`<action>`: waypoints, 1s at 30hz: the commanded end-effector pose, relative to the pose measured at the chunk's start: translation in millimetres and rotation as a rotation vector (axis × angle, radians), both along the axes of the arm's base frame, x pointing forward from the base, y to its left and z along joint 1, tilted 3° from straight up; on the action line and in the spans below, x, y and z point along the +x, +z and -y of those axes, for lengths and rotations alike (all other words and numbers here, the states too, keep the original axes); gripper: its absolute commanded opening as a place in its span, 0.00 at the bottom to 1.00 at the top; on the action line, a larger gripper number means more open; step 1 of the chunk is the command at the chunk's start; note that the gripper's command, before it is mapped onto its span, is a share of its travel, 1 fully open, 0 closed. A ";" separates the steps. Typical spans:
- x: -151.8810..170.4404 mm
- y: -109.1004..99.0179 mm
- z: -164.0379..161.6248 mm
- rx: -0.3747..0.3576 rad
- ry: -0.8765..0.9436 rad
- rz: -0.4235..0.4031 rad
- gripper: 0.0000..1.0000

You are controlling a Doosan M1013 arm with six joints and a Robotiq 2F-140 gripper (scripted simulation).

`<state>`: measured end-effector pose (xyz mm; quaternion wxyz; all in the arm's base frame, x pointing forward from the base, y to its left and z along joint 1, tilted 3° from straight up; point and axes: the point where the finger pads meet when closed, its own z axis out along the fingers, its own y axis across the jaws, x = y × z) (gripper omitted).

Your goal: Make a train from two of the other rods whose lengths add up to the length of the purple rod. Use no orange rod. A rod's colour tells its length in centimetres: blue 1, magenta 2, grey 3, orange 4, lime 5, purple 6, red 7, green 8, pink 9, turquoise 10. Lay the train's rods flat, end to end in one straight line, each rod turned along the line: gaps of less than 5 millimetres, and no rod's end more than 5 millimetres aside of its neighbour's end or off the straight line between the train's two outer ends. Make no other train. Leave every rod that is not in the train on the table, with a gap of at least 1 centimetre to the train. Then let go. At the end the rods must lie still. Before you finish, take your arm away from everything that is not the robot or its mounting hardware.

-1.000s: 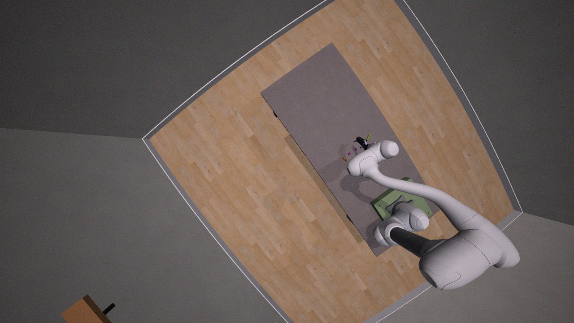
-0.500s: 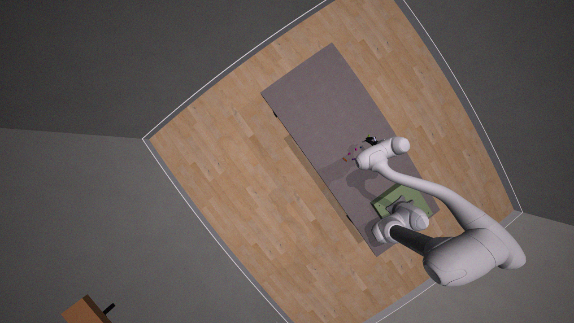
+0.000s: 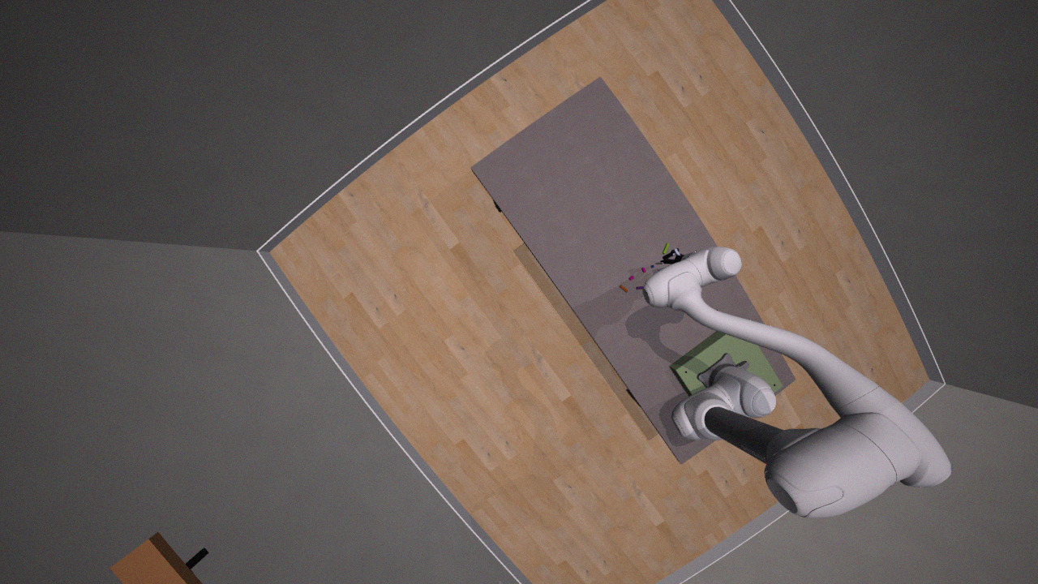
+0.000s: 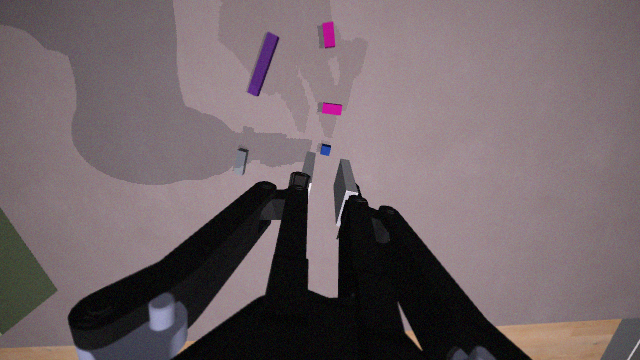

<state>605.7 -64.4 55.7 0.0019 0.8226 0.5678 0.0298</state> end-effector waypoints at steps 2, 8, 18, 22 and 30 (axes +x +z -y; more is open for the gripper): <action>0.0 0.1 0.0 0.000 0.000 0.000 0.15; 0.0 0.1 0.0 0.000 0.000 0.000 0.15; 0.0 -0.6 -0.1 0.000 0.000 0.000 0.15; 0.2 -2.4 -0.1 0.000 0.000 0.000 0.15; 0.5 -7.6 -0.3 0.000 0.000 0.000 0.15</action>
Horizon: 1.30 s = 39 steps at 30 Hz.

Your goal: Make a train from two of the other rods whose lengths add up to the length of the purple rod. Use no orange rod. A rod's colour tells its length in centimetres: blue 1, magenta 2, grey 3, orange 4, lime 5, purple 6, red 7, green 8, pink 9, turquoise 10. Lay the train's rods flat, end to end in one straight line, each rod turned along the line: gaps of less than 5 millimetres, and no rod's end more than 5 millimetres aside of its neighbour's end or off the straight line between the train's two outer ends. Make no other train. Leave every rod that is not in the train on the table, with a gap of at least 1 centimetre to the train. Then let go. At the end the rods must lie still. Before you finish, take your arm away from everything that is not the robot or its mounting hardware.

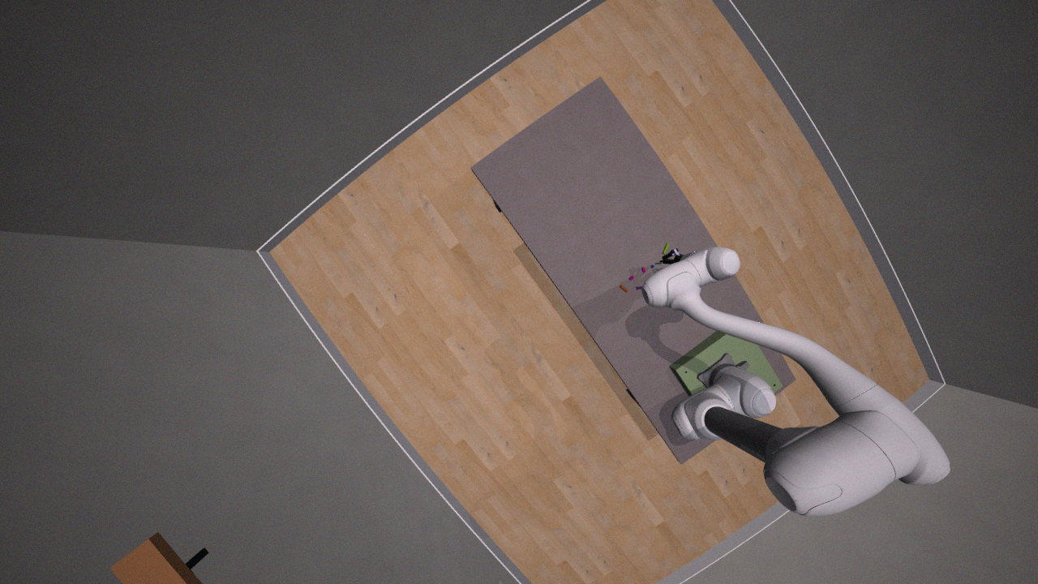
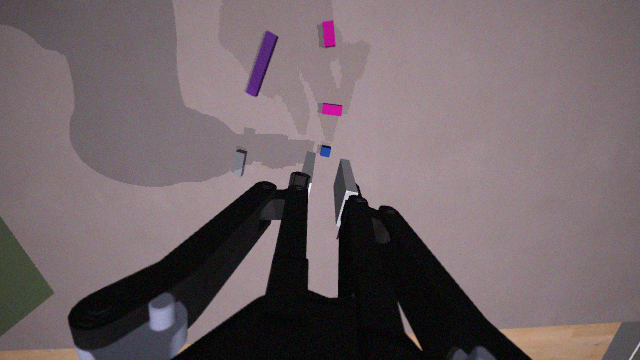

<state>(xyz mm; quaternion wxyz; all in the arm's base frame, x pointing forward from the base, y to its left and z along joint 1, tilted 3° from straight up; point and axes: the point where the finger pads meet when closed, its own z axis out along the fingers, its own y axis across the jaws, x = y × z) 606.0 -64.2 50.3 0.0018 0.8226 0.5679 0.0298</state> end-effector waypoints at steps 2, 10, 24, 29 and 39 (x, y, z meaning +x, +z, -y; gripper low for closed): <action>0.3 -4.6 -0.2 0.000 0.000 0.000 0.15; 1.0 -16.3 -0.6 0.000 0.000 0.000 0.15; 2.1 -34.6 -1.2 0.000 0.000 0.000 0.15; 2.3 -39.3 -1.3 0.000 0.000 0.000 0.15; 2.7 -45.4 -1.5 0.000 0.000 0.000 0.15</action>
